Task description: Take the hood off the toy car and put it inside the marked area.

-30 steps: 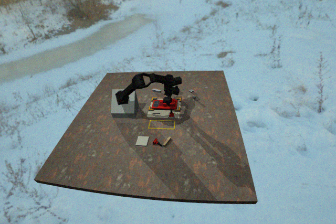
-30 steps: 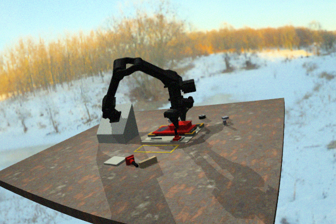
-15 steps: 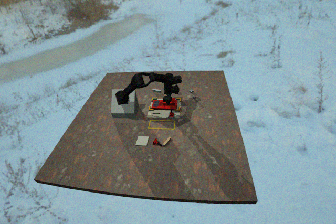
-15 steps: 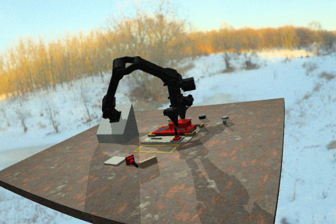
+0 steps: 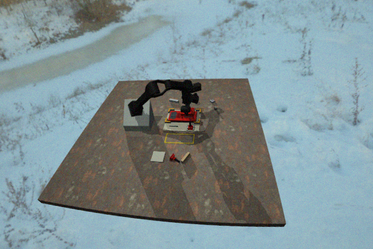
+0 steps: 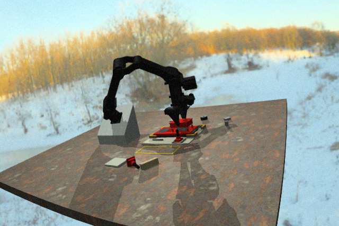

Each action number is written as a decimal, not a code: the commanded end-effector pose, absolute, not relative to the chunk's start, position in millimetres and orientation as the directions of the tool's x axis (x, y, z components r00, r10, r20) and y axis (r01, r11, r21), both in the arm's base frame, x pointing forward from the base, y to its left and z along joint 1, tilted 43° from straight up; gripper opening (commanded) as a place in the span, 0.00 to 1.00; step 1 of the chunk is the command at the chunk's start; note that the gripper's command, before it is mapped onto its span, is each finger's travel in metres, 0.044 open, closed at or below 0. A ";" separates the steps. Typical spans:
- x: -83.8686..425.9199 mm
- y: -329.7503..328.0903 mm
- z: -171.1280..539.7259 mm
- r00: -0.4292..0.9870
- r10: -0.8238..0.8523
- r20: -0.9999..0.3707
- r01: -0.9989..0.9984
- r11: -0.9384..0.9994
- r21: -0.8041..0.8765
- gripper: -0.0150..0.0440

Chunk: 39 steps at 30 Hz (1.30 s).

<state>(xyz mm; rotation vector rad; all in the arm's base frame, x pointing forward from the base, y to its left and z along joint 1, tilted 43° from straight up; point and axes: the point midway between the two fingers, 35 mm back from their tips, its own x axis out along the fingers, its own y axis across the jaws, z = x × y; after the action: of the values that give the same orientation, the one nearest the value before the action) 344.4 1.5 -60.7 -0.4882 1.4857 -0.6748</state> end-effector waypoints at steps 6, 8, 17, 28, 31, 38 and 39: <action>347.5 10.9 -51.6 -0.032 -0.671 -0.741 0.116 0.734 -0.670 0.25; 348.1 16.6 -45.7 -0.032 -0.671 -0.741 0.116 0.734 -0.669 0.25; 348.4 36.8 -23.4 -0.032 -0.670 -0.741 0.116 0.734 -0.669 0.25; 345.8 -3.3 7.7 -0.035 -0.666 -0.745 0.106 0.739 -0.666 0.25; 344.0 -14.4 19.3 -0.034 -0.665 -0.746 0.106 0.740 -0.664 0.25; 336.7 -40.2 45.7 -0.032 -0.663 -0.748 0.107 0.742 -0.662 0.25; 335.3 -43.9 49.3 -0.032 -0.663 -0.748 0.108 0.742 -0.662 0.25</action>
<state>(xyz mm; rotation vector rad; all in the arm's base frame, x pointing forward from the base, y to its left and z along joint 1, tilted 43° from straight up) 341.6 -30.6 35.3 -0.4709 1.4845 -0.6578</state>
